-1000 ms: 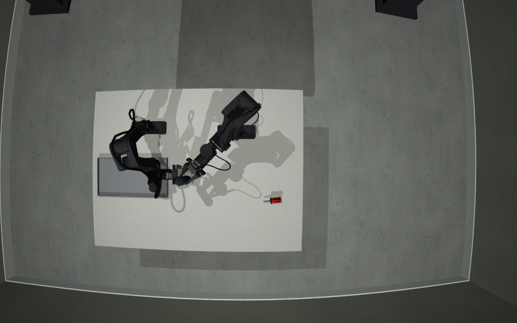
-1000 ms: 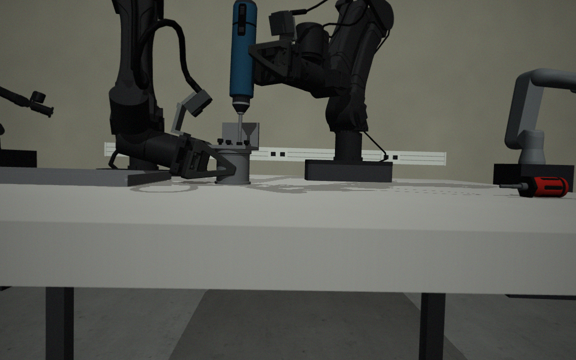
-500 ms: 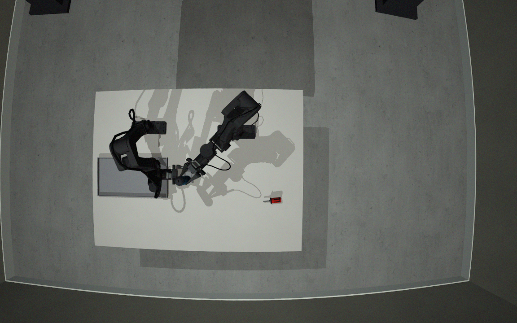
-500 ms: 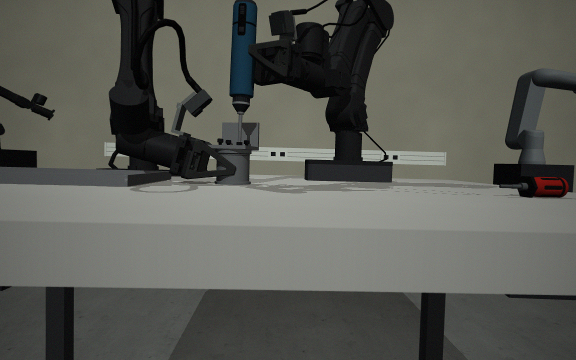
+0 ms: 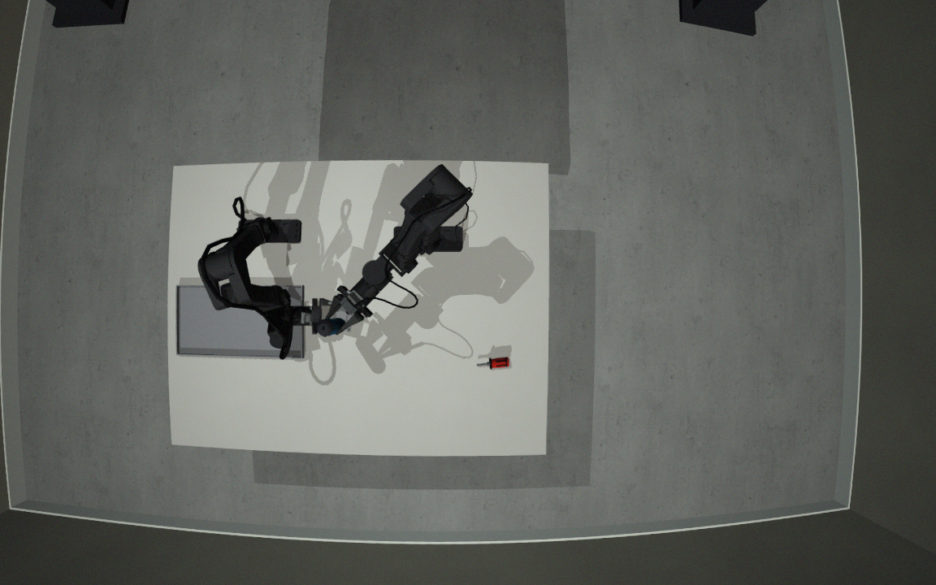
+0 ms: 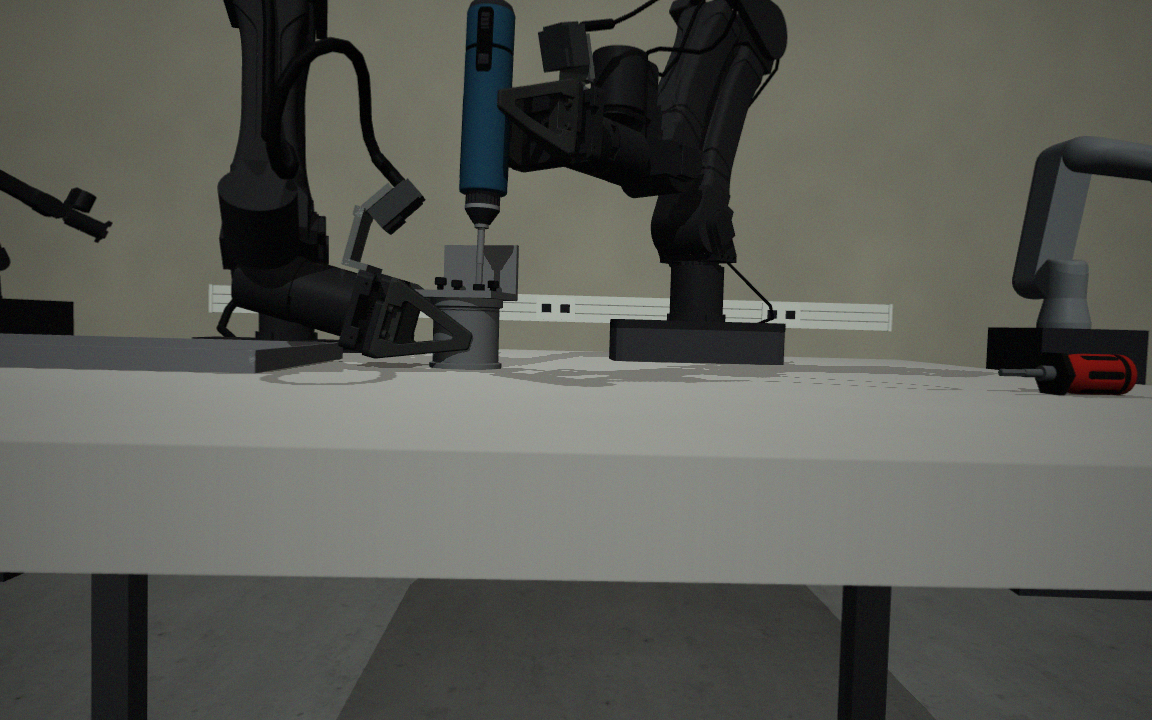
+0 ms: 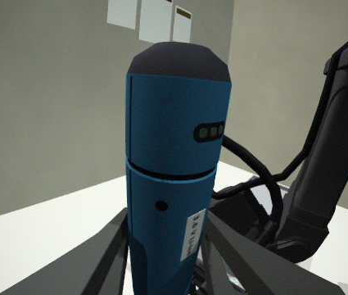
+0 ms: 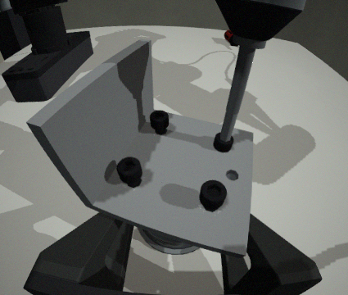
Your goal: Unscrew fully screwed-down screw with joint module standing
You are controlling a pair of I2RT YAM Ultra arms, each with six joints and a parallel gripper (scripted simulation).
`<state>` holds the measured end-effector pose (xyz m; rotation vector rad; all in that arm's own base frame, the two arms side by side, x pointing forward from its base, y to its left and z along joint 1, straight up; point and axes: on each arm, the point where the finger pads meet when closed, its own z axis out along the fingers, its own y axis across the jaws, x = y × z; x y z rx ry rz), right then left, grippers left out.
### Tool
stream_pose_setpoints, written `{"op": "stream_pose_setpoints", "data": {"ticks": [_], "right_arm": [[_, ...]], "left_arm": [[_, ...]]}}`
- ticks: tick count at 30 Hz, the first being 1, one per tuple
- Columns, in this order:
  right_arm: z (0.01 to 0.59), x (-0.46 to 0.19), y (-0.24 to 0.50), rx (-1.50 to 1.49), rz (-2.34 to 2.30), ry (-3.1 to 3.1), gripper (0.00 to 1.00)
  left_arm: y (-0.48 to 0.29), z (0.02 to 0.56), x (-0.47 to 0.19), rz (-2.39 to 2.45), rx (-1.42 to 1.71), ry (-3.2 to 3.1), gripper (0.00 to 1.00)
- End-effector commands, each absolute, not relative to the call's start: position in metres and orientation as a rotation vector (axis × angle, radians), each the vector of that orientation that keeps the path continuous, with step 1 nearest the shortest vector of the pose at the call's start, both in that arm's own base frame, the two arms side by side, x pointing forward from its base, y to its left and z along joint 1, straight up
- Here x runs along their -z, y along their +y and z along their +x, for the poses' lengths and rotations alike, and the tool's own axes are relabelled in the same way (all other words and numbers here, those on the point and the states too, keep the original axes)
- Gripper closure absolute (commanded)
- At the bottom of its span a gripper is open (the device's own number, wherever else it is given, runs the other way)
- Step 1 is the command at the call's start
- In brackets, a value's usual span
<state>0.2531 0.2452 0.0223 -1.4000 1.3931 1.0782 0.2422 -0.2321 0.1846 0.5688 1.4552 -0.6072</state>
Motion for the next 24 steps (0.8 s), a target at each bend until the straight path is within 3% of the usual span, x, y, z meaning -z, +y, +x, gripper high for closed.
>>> {"op": "stream_pose_setpoints", "data": {"ticks": [1, 24], "right_arm": [[0.253, -0.025, 0.246, -1.08, -1.404, 1.378, 0.41], [0.253, -0.025, 0.246, -1.08, -1.404, 1.378, 0.41]], "left_arm": [[-0.233, 0.242, -0.203, 0.549, 0.628, 1.394, 0.58], [-0.23, 0.239, -0.191, 0.558, 0.622, 1.418, 0.58]]}}
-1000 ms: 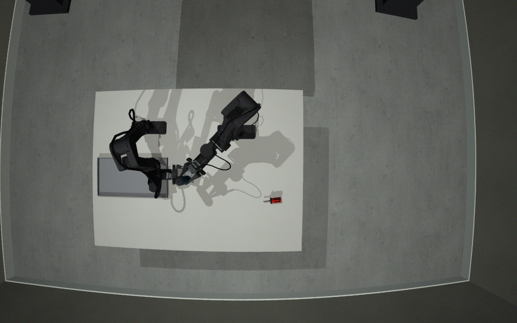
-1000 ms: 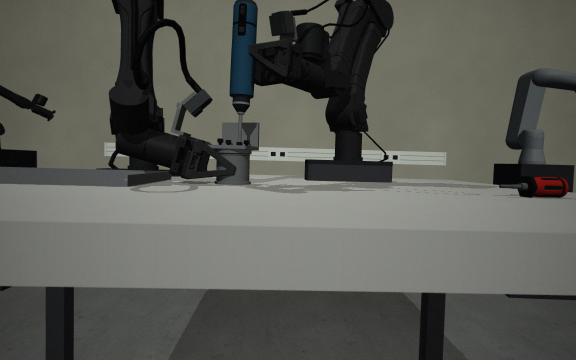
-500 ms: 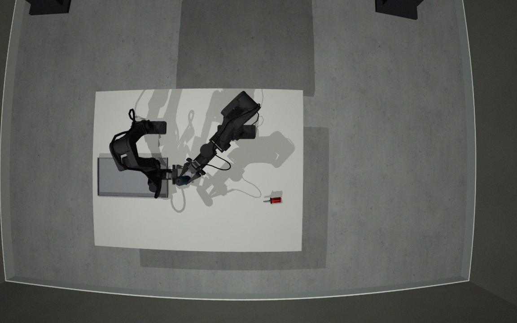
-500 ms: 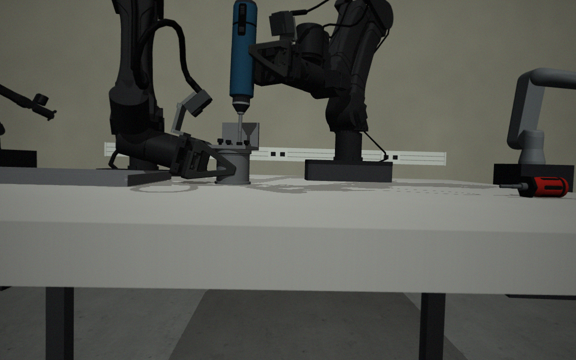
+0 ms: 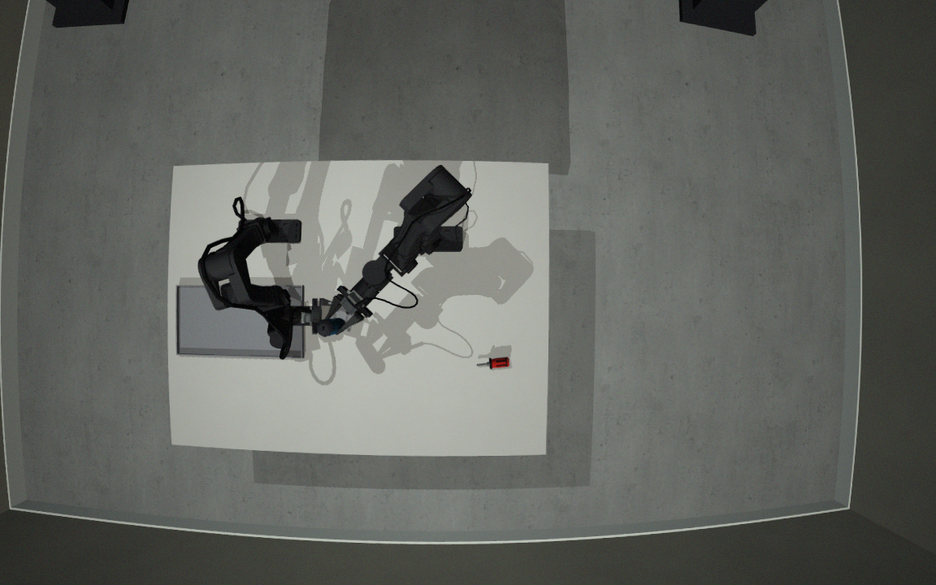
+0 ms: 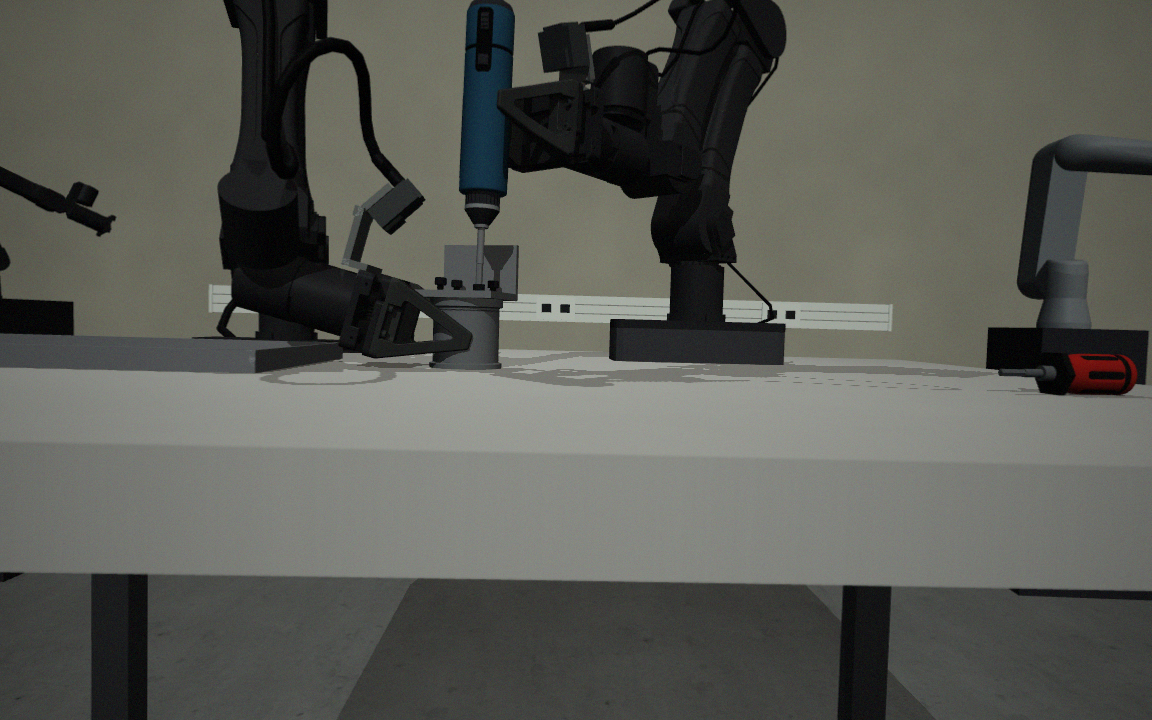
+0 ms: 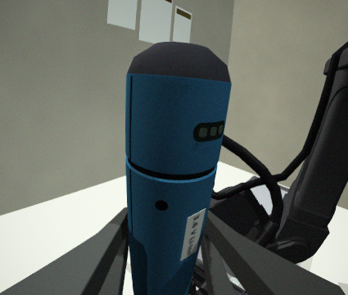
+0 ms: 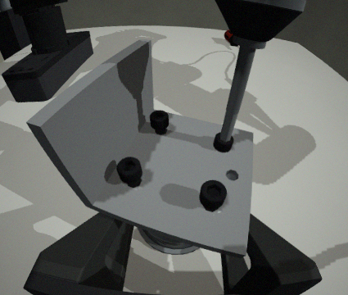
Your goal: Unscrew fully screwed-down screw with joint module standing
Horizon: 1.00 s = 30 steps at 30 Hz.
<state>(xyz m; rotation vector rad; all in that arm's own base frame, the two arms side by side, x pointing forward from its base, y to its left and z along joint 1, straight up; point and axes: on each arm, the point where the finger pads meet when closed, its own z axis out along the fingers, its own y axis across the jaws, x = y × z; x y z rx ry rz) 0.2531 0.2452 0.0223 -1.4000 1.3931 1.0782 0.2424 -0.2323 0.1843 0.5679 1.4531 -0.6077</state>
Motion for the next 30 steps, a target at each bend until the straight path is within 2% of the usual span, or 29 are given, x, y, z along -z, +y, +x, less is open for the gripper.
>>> {"op": "stream_pose_setpoints", "data": {"ticks": [1, 30], "right_arm": [[0.253, -0.025, 0.246, -1.08, -1.404, 1.378, 0.41], [0.253, -0.025, 0.246, -1.08, -1.404, 1.378, 0.41]], "left_arm": [[-0.231, 0.241, -0.197, 0.553, 0.625, 1.404, 0.58], [-0.231, 0.24, -0.186, 0.564, 0.619, 1.432, 0.58]]}}
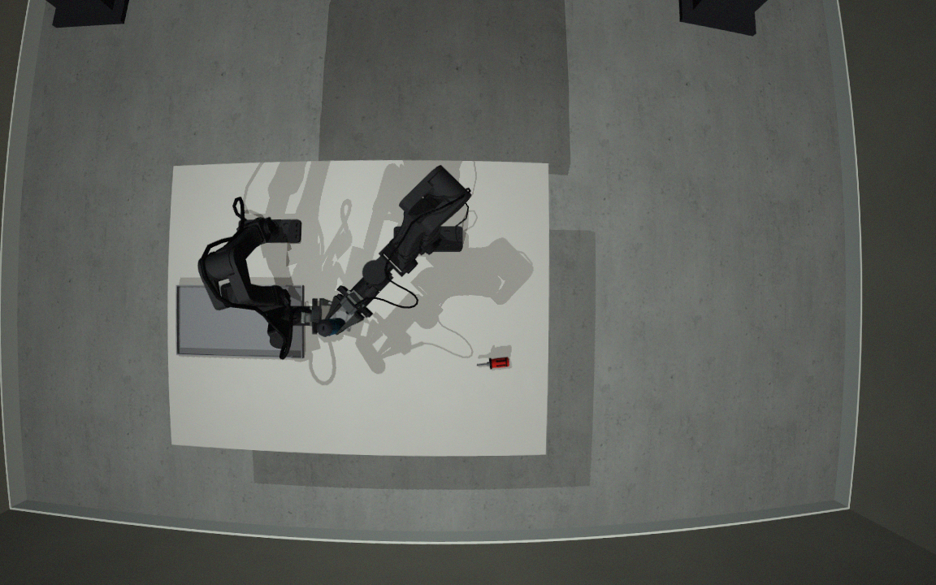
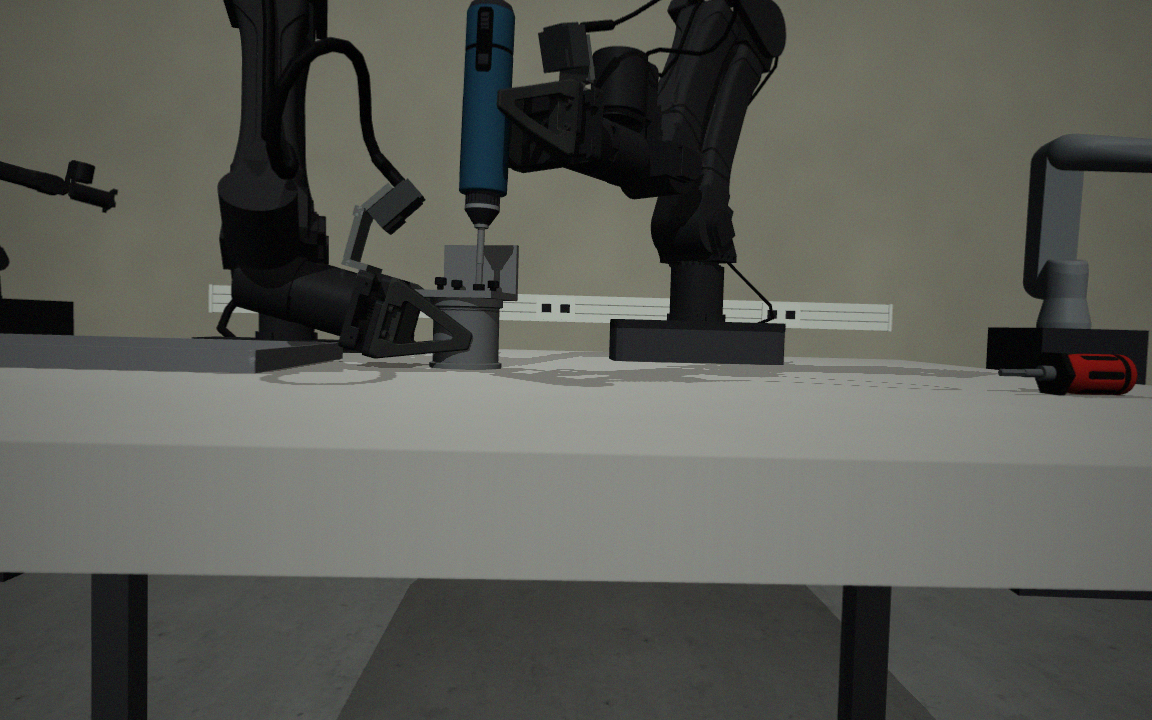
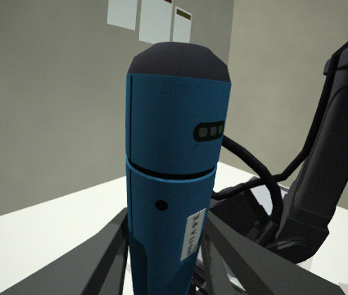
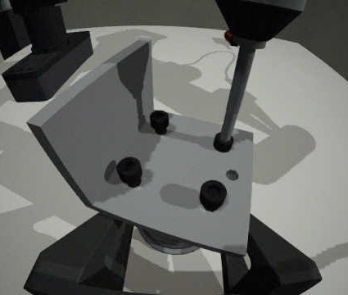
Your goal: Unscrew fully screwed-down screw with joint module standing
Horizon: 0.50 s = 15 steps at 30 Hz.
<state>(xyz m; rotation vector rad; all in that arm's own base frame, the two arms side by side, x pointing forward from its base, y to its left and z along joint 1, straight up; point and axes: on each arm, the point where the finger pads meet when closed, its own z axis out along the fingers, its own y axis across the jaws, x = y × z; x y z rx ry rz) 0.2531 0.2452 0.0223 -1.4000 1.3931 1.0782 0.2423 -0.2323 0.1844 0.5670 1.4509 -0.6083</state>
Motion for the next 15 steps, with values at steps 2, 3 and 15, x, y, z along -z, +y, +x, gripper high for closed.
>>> {"op": "stream_pose_setpoints", "data": {"ticks": [2, 3, 15], "right_arm": [[0.253, -0.025, 0.246, -1.08, -1.404, 1.378, 0.41], [0.253, -0.025, 0.246, -1.08, -1.404, 1.378, 0.41], [0.253, -0.025, 0.246, -1.08, -1.404, 1.378, 0.41]], "left_arm": [[-0.231, 0.241, -0.187, 0.562, 0.619, 1.428, 0.58], [-0.232, 0.242, -0.196, 0.553, 0.625, 1.405, 0.58], [-0.232, 0.242, -0.196, 0.553, 0.625, 1.405, 0.58]]}}
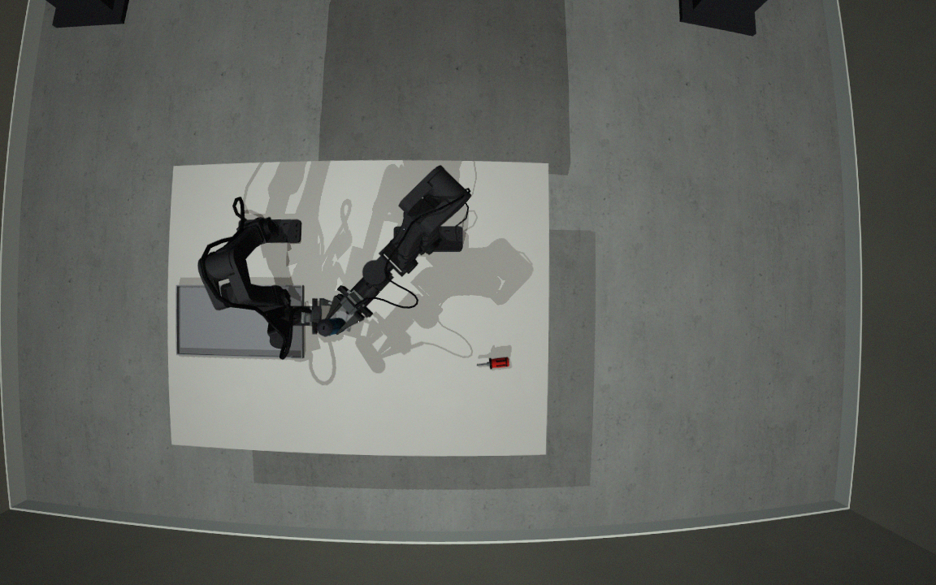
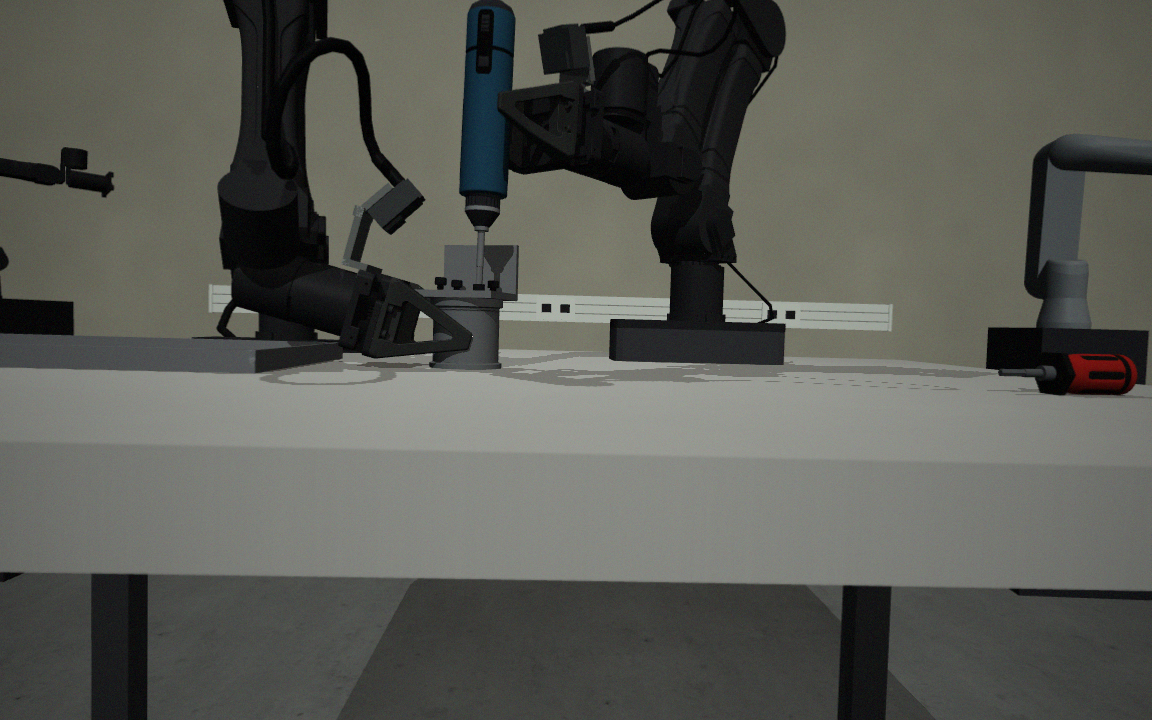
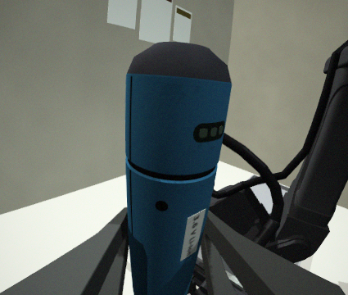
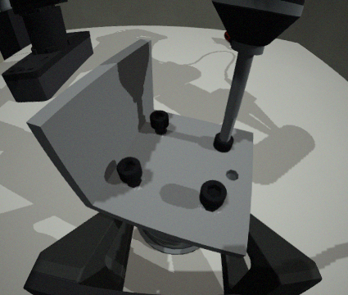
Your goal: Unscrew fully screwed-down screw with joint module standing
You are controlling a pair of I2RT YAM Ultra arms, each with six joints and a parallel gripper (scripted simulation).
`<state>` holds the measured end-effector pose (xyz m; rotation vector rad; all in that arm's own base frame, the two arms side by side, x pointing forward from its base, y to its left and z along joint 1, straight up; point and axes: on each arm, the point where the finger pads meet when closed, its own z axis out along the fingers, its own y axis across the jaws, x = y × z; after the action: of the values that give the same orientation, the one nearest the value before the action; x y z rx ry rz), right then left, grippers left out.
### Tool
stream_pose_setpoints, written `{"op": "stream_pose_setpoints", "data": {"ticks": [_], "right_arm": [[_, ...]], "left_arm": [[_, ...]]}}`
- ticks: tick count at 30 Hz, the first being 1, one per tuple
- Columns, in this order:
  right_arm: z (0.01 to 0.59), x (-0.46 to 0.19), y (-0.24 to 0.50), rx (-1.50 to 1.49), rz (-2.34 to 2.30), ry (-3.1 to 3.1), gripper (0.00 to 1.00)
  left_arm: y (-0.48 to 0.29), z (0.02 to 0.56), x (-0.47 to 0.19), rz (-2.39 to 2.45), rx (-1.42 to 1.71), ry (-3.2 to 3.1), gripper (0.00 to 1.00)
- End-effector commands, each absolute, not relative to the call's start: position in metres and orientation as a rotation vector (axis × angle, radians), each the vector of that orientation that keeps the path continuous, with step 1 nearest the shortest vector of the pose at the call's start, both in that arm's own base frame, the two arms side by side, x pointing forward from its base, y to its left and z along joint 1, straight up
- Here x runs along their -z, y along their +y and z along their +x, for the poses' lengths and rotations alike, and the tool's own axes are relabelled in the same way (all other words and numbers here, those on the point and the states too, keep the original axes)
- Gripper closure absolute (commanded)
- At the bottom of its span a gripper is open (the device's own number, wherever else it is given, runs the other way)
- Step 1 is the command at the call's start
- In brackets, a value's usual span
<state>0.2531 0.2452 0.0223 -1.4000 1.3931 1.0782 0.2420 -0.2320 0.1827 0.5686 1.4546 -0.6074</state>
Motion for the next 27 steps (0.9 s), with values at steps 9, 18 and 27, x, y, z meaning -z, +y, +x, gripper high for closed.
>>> {"op": "stream_pose_setpoints", "data": {"ticks": [9, 18, 27], "right_arm": [[0.253, -0.025, 0.246, -1.08, -1.404, 1.378, 0.41], [0.253, -0.025, 0.246, -1.08, -1.404, 1.378, 0.41], [0.253, -0.025, 0.246, -1.08, -1.404, 1.378, 0.41]], "left_arm": [[-0.236, 0.248, -0.202, 0.551, 0.623, 1.418, 0.58], [-0.237, 0.249, -0.2, 0.555, 0.62, 1.433, 0.58], [-0.238, 0.25, -0.197, 0.556, 0.62, 1.435, 0.58]]}}
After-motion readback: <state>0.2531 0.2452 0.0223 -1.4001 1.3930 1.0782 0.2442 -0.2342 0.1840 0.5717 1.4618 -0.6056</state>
